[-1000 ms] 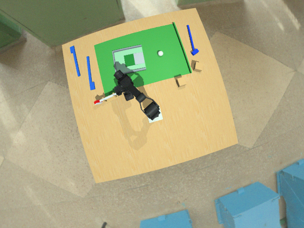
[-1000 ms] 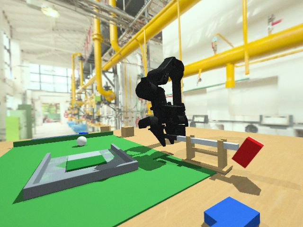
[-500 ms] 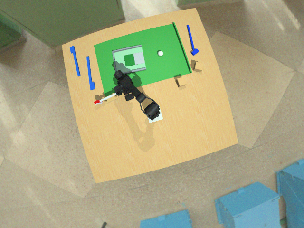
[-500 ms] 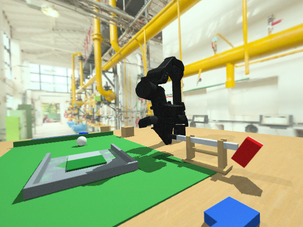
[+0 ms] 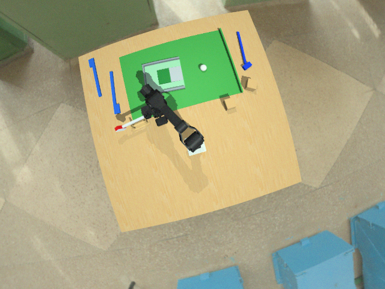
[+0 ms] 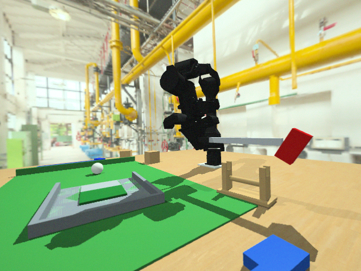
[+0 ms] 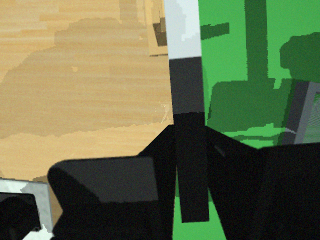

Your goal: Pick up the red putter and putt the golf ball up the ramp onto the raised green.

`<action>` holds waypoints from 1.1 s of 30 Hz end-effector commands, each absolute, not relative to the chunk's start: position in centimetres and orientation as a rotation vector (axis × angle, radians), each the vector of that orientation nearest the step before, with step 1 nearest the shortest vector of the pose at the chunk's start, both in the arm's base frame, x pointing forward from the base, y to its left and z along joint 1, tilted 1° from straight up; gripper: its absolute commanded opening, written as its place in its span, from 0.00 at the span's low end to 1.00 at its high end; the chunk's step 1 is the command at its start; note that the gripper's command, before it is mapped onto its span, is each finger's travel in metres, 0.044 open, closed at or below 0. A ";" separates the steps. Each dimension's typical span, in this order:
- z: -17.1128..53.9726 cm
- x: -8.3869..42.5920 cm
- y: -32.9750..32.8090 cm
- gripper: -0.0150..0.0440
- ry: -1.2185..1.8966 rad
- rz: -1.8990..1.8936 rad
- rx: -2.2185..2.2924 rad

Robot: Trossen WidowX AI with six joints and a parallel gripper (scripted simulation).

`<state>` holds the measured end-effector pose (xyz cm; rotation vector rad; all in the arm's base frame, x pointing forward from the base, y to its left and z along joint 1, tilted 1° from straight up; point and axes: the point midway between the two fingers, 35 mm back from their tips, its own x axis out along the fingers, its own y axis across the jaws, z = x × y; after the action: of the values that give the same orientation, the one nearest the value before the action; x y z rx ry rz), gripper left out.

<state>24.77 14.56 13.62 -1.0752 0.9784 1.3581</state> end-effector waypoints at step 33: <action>16.8 29.9 1.3 0.25 1.272 0.823 -0.691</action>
<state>29.34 3.48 16.34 -0.7517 1.2456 0.9094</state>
